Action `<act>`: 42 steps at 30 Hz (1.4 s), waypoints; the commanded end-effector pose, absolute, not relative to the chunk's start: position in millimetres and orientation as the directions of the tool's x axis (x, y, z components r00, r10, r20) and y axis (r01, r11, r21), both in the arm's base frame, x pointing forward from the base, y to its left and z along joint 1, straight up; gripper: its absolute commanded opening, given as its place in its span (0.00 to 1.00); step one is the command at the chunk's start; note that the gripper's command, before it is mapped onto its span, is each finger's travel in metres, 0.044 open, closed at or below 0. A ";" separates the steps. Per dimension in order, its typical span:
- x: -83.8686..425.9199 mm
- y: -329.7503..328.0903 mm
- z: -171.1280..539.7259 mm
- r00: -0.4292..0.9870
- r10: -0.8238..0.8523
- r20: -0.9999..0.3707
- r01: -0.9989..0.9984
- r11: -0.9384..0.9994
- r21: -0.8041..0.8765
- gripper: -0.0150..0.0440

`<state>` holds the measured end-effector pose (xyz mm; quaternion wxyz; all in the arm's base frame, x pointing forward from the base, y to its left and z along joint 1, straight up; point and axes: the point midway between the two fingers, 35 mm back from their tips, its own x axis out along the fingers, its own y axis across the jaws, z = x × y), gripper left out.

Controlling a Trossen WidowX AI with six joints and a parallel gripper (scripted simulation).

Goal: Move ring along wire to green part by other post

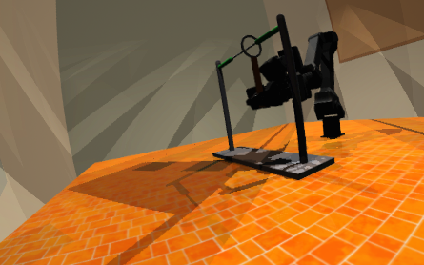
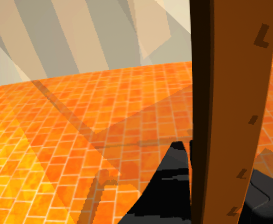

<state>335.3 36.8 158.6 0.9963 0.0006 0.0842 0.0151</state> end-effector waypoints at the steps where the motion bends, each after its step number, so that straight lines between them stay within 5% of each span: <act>1: 336.5 40.4 159.3 0.986 0.030 -0.167 -0.029 1.000 0.006 0.00; 42: 336.6 77.2 157.0 0.985 0.044 -0.168 -0.044 0.999 0.006 0.00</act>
